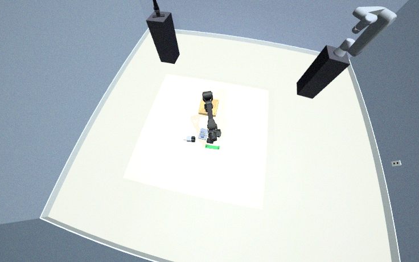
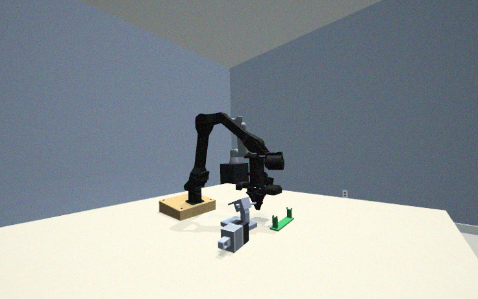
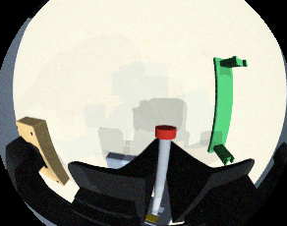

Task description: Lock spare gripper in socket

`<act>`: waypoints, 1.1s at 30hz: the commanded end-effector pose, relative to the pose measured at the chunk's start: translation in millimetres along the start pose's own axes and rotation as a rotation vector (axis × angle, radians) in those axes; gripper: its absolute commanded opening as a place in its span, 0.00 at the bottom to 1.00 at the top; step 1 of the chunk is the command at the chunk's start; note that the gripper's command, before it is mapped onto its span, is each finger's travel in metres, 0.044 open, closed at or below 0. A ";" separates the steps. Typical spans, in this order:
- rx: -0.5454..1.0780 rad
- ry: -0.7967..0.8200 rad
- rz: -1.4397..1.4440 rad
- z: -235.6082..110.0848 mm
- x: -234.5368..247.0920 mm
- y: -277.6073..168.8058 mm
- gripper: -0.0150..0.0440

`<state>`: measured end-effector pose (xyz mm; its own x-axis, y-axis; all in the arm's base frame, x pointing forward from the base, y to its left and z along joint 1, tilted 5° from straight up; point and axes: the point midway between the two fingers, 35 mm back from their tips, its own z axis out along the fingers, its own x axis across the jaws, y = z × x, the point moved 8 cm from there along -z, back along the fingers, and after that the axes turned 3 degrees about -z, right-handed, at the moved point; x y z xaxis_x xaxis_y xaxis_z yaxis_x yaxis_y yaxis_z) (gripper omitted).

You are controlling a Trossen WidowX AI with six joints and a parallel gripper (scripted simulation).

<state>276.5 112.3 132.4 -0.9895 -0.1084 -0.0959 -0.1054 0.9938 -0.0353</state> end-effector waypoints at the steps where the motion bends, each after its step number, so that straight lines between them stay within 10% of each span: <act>1: -0.035 0.000 0.004 -1.5 -0.5 -1.3 0.25; 33: -0.157 -0.002 0.022 -13.9 -5.2 8.6 0.25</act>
<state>278.7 118.4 144.7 -0.9917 -0.0860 -0.0960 -0.0972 0.9881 0.1192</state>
